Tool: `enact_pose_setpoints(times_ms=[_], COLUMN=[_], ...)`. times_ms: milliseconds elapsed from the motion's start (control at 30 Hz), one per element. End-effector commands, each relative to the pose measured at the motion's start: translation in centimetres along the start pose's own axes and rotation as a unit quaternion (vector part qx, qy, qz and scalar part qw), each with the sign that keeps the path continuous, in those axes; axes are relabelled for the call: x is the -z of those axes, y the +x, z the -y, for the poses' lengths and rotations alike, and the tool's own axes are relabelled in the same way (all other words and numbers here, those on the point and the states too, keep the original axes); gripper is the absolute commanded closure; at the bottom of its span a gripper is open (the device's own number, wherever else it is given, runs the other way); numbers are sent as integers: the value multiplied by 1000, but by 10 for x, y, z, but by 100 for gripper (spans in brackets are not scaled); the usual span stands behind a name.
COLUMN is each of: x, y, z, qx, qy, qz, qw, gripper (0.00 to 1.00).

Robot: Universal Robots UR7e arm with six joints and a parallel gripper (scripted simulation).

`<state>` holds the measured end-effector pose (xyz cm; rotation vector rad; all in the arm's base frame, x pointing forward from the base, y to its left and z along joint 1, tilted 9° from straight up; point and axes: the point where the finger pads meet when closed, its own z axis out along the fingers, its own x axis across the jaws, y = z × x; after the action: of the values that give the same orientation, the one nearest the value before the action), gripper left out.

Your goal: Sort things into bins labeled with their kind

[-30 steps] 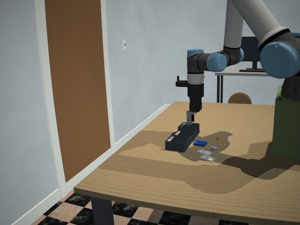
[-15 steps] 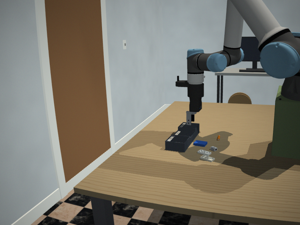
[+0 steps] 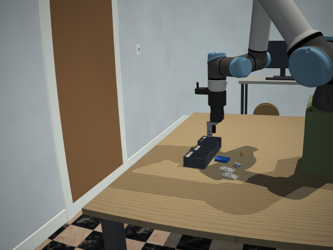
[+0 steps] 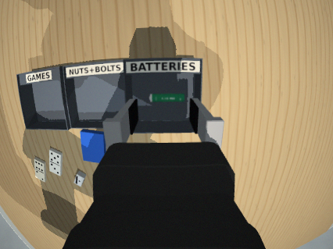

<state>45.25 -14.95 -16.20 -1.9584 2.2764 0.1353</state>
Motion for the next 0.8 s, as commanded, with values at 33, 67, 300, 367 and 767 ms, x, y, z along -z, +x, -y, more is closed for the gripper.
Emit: enact_pose_setpoints(times_ms=[33, 67, 300, 367, 767], x=[2, 2, 3, 4, 5], y=[0, -1, -8, -10, -18], z=[0, -8, -66, -82, -140], qx=[0, -25, -145, -172, -327], qy=[0, 0, 0, -1, -7], qz=[0, 0, 1, 1, 4], qw=[1000, 1000, 989, 985, 945], gripper=[0, 46, 46, 46, 46])
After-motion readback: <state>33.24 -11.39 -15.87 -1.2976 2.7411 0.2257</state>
